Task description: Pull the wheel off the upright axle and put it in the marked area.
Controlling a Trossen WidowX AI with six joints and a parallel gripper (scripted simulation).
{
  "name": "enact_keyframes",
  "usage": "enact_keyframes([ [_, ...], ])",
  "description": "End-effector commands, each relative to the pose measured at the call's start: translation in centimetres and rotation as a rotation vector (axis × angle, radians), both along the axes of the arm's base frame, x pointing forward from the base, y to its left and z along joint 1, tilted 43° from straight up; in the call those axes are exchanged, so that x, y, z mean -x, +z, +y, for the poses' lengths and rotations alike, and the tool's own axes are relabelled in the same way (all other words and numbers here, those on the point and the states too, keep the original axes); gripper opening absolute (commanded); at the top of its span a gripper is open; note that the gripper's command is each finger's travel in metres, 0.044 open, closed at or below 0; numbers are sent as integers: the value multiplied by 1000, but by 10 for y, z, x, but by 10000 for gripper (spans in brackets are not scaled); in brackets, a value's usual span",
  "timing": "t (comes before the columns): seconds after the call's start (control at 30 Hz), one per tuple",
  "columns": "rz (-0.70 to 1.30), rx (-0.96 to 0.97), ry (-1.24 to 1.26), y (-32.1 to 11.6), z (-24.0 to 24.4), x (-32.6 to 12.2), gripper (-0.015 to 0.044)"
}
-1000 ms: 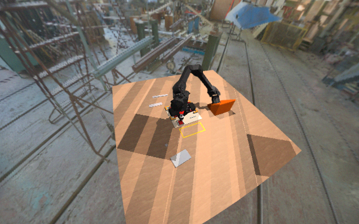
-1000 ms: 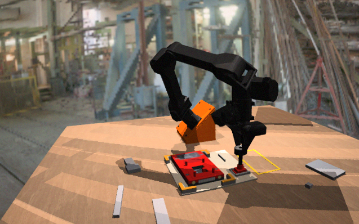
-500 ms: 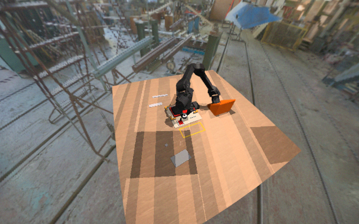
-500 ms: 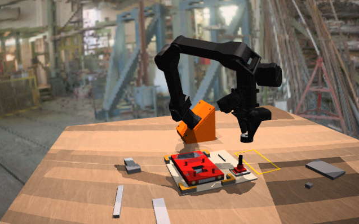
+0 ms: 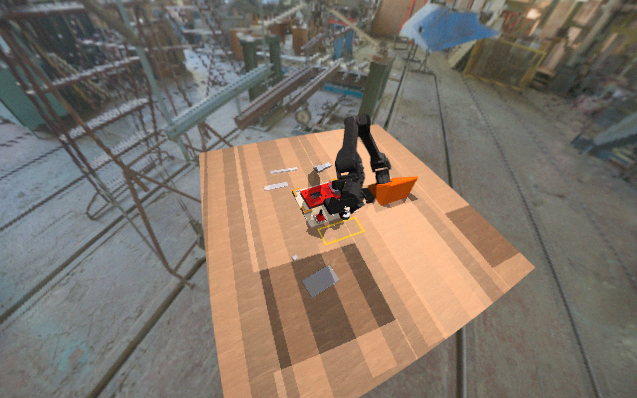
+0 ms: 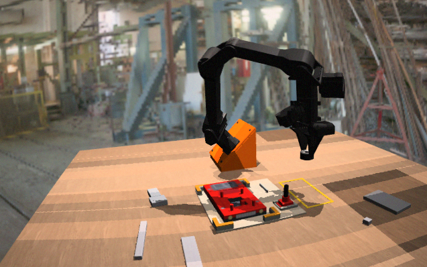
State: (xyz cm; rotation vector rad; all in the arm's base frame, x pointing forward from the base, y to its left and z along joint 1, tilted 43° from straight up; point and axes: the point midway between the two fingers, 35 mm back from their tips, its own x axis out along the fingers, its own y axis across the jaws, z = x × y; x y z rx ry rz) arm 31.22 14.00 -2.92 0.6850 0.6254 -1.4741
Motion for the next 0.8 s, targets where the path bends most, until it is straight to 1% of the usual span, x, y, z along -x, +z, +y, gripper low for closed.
enact_keyframes([
  [0.0, 5, 5, -15, -9, -8, 3, 0],
  [0.23, 4, 6, -15, -21, -19, 2, 0],
  [0.63, 3, 8, -15, -72, -67, 2, 0],
  [0.77, 3, 10, -15, -78, -73, 3, 0],
])
